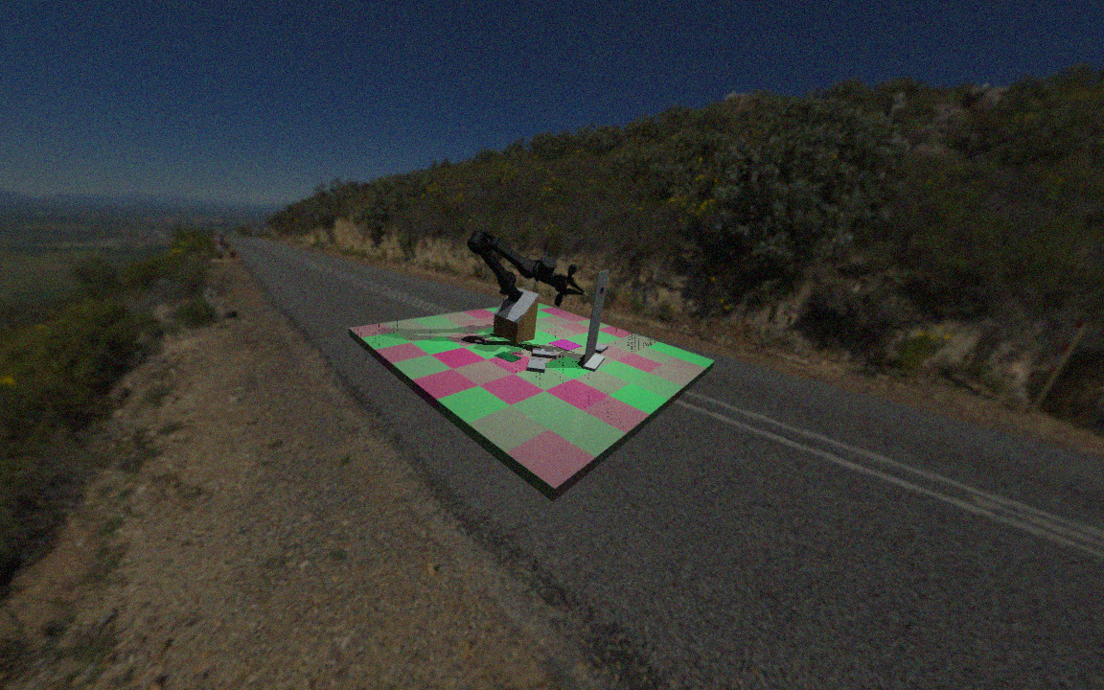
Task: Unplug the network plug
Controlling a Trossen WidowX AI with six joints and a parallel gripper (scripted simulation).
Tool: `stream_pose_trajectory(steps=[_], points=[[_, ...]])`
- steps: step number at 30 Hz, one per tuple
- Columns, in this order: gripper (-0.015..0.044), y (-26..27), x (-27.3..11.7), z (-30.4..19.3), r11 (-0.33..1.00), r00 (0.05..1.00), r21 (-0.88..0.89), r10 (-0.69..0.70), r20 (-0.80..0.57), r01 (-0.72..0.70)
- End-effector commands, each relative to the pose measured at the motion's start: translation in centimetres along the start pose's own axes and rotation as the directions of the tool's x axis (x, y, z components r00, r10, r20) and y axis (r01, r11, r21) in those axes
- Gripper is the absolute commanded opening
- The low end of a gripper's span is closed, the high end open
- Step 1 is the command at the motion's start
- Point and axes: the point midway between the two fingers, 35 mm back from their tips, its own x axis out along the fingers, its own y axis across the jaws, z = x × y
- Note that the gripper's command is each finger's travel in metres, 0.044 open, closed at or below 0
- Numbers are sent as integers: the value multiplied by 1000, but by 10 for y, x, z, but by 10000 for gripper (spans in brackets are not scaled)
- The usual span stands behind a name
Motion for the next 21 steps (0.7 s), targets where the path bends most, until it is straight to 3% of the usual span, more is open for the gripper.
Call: stream_pose_trajectory(steps=[1, 21], points=[[0, -15, 8, -8, 998, 998, -5, -57, -9, 57], [0, -85, 32, -47, 952, 951, -45, -305, -59, 303]])
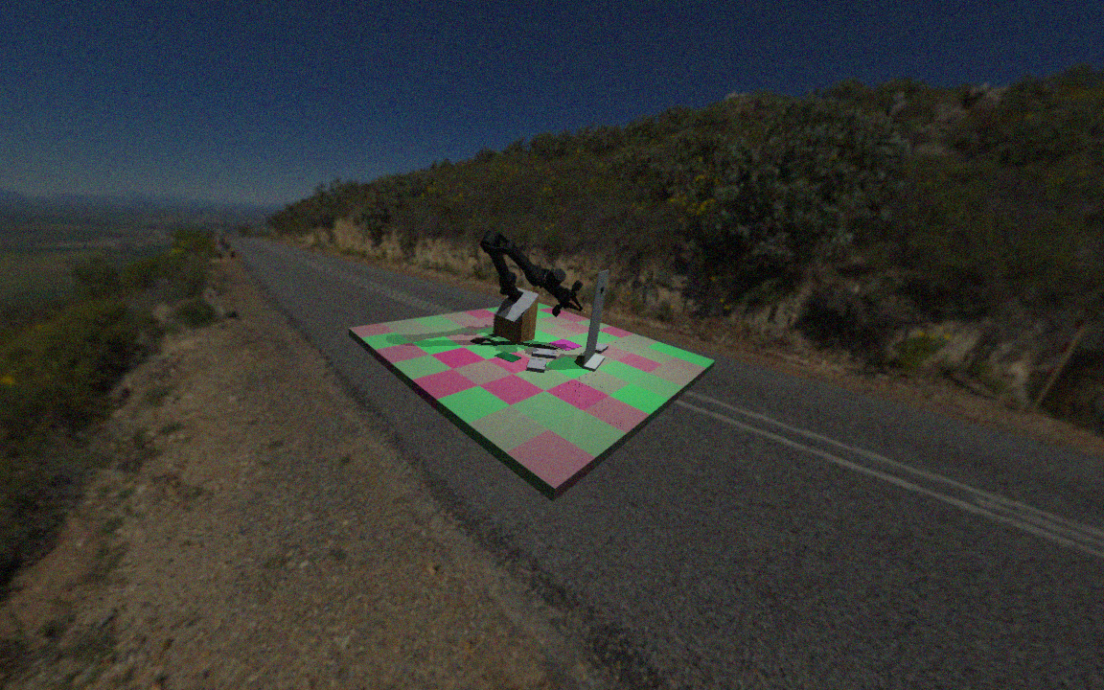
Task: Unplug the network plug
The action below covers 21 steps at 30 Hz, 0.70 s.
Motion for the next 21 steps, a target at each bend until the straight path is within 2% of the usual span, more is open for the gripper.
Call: stream_pose_trajectory(steps=[1, 21], points=[[0, -15, 7, -9, 998, 998, -14, -57, -9, 57], [0, -81, 29, -51, 951, 952, -84, -302, -53, 297]])
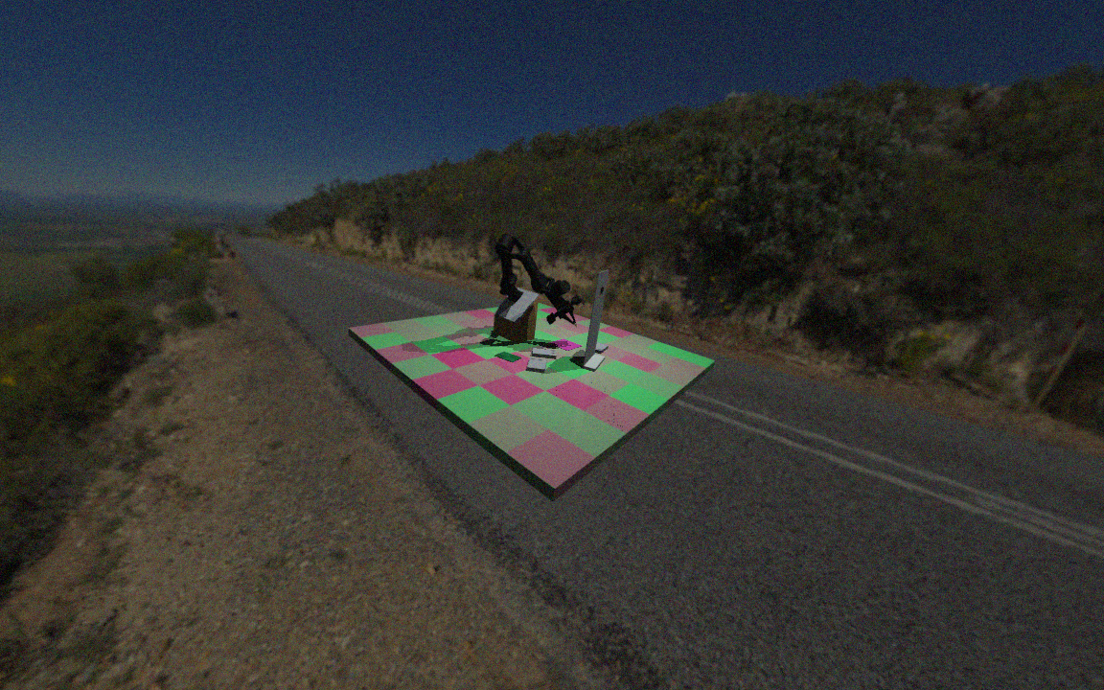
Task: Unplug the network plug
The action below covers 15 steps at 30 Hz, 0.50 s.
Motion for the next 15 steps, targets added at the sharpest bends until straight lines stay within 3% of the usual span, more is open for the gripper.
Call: stream_pose_trajectory(steps=[1, 15], points=[[0, -14, 7, -9, 998, 998, -20, -56, -9, 55], [0, -39, 18, -26, 988, 989, -53, -147, -26, 145]])
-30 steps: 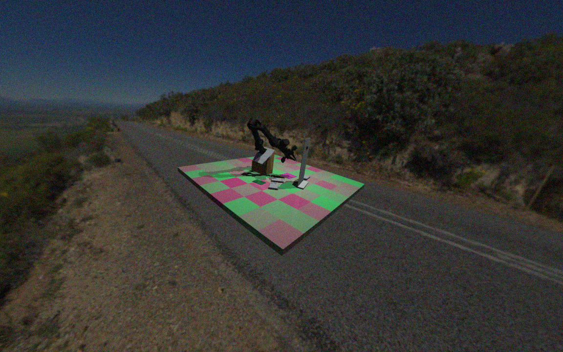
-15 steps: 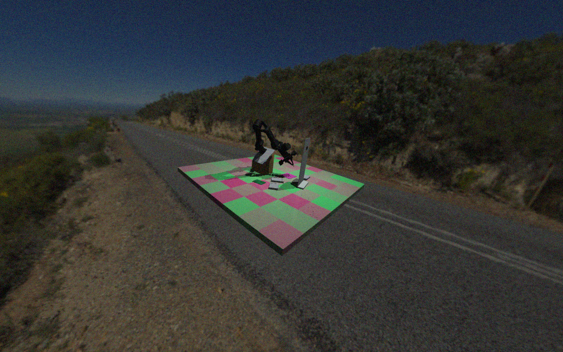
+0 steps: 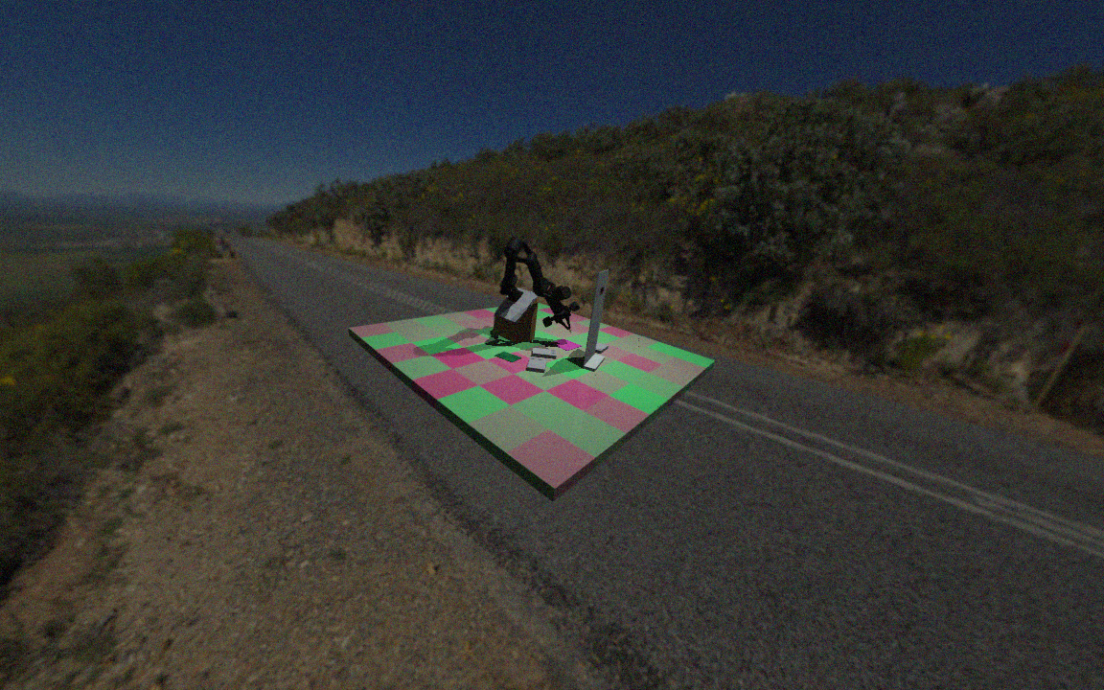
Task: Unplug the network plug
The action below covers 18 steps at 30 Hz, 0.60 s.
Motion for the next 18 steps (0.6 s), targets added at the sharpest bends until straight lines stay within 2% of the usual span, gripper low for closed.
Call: stream_pose_trajectory(steps=[1, 18], points=[[0, -4, 4, -1, 1000, 1000, -5, -11, 1, 11], [0, -15, 20, 0, 1000, 1000, -6, -12, -1, 12]])
